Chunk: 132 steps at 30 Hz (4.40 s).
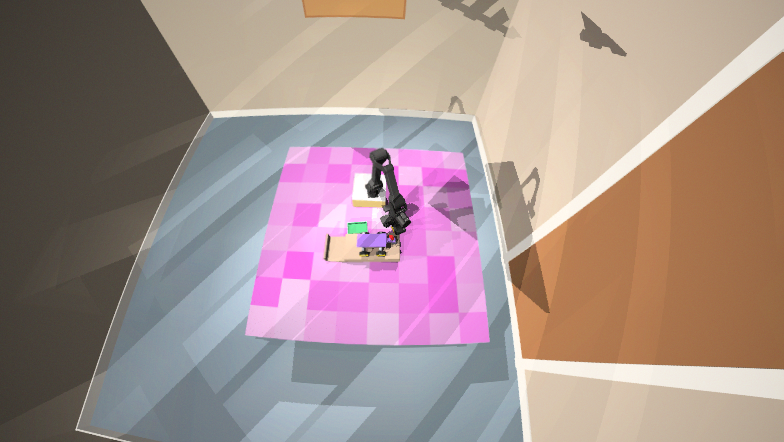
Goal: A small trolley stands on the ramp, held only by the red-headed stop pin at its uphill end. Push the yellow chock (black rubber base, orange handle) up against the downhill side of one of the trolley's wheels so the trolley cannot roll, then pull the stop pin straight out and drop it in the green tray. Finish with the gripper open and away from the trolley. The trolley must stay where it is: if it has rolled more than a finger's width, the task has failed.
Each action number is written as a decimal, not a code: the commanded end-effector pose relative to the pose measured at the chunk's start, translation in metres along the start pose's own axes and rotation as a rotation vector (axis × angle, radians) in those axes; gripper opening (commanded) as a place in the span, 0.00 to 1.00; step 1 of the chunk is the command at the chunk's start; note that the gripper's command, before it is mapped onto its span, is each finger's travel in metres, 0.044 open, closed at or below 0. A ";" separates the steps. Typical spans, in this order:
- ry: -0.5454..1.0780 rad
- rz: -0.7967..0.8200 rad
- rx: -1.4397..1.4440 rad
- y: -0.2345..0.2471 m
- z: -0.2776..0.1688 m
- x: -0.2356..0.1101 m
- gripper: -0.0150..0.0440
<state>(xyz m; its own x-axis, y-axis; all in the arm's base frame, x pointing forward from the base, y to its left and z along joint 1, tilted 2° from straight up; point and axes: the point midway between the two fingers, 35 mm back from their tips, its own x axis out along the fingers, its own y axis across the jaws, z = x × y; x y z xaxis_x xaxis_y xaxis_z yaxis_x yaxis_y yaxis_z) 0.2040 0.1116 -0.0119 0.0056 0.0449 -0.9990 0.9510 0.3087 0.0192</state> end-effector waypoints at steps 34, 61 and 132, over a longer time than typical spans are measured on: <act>0.003 0.002 0.005 -0.003 0.001 -0.100 0.25; 0.003 0.003 -0.074 0.000 0.000 -0.148 0.25; -0.010 -0.001 -1.147 -0.018 0.105 -0.140 0.25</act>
<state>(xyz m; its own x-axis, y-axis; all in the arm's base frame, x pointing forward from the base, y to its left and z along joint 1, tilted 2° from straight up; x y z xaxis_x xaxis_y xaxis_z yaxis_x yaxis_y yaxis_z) 0.2167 0.0124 0.1251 0.0094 0.0371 -0.9993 0.1116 0.9930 0.0379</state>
